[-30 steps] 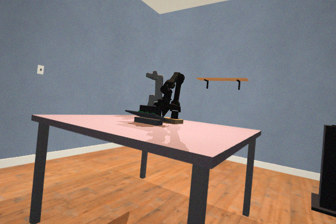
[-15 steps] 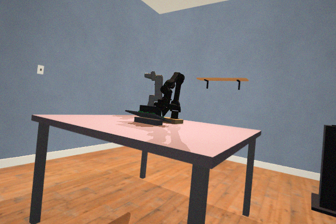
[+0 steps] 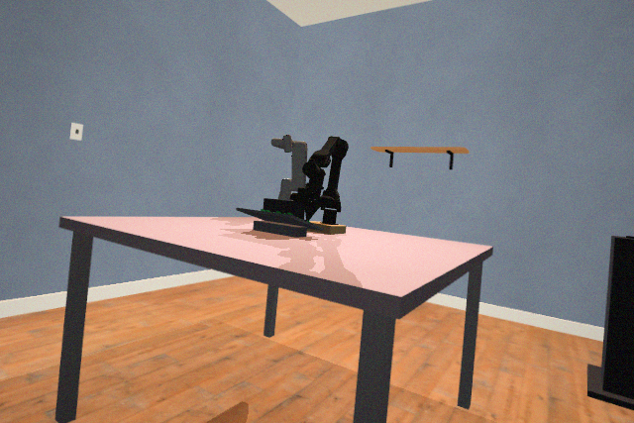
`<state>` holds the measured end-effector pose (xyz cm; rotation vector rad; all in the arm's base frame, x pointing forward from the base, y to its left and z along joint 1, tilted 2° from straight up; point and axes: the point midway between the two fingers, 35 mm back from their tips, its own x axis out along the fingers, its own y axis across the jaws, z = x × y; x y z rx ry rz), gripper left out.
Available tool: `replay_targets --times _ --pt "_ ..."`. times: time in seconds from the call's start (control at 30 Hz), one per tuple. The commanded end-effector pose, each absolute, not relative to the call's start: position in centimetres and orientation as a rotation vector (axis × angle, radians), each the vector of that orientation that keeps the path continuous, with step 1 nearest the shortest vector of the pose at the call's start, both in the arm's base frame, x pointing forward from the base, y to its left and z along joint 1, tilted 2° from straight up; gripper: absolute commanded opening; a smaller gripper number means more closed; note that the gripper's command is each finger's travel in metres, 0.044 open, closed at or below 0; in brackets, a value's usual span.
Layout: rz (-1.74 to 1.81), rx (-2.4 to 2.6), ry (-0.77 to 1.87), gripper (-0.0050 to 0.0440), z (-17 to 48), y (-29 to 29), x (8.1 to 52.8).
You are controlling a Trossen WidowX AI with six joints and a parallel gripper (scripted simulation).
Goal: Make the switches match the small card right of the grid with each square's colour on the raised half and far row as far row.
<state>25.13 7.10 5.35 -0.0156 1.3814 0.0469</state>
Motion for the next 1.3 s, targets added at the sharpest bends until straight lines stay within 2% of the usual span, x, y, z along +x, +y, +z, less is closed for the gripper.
replay_targets --times 0.0,1.27 --pt "0.050 -0.016 1.385 0.0000 5.20 7.11 25.06" --pt "0.050 -0.016 1.385 0.0000 4.76 7.13 25.16"
